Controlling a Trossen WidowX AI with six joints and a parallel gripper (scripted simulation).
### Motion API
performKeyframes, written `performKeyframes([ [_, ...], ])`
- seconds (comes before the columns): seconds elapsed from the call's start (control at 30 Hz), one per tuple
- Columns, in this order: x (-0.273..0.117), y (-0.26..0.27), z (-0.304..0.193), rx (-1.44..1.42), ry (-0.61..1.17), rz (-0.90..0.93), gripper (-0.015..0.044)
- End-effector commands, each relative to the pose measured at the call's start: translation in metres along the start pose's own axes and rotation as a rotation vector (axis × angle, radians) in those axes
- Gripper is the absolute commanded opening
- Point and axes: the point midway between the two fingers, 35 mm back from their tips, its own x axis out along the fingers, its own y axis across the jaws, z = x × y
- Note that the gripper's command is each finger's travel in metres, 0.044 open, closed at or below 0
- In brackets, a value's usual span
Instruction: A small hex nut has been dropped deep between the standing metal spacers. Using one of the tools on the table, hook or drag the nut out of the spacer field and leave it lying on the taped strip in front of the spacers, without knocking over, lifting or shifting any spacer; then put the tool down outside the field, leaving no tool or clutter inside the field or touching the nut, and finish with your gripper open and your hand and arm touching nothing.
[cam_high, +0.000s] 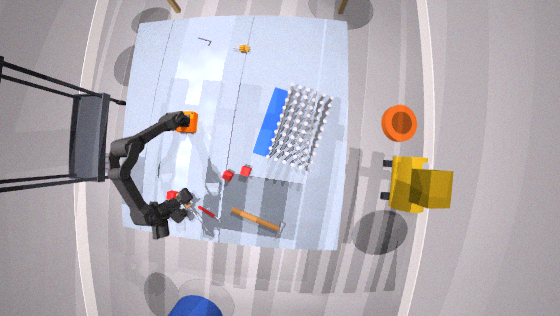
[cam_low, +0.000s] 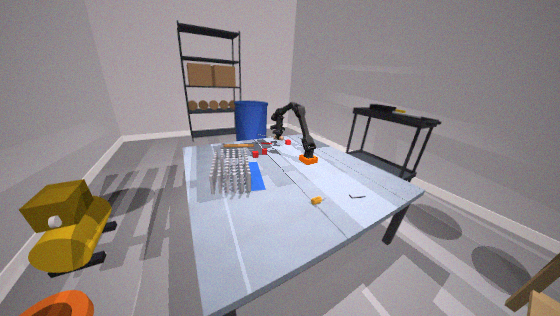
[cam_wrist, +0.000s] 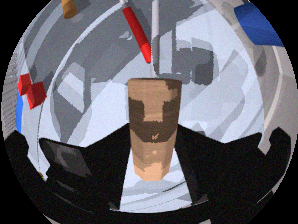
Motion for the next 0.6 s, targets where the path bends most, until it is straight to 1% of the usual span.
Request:
performKeyframes([
  [0.0, 0.0007, -0.0002, 0.0002, 0.111, -0.002, 0.000, 0.0000],
  [0.57, 0.0026, -0.0003, 0.0001, 0.691, -0.002, 0.000, 0.0000],
])
